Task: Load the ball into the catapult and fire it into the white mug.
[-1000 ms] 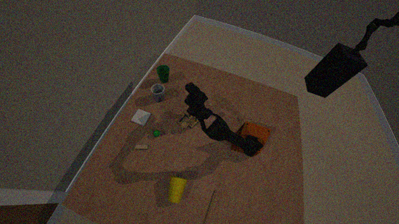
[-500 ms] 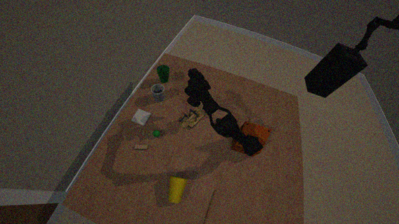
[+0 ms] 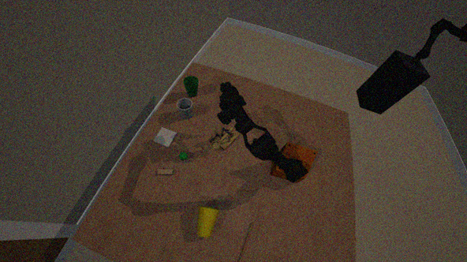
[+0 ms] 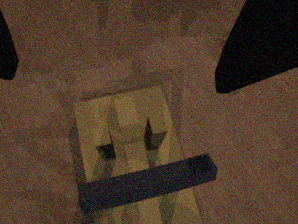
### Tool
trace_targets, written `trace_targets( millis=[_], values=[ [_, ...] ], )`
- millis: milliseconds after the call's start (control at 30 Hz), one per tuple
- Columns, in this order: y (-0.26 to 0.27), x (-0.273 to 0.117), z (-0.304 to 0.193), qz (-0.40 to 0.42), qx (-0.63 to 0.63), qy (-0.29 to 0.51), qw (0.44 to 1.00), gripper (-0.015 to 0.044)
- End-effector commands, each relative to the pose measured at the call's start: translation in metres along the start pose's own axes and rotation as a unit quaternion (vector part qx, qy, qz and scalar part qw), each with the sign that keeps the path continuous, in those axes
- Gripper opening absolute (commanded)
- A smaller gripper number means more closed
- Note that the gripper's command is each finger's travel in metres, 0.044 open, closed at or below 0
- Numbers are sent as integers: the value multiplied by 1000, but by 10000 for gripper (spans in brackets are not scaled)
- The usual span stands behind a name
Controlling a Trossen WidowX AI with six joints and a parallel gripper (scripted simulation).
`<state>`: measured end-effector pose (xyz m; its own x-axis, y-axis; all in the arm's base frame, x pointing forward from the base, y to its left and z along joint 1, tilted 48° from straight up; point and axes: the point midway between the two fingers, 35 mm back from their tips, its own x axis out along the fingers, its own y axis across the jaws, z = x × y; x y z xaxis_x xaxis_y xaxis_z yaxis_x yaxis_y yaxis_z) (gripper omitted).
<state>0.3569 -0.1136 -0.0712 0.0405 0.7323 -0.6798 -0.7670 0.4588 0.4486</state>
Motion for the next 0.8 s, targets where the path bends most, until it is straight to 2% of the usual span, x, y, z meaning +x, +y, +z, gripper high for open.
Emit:
trace_targets(
  millis=[0,367,767],
  values=[
    [1,1,1,2,80,1,997,440],
    [1,-1,0,2,268,2,963,440],
    [2,-2,0,2,462,2,887,440]
  ],
)
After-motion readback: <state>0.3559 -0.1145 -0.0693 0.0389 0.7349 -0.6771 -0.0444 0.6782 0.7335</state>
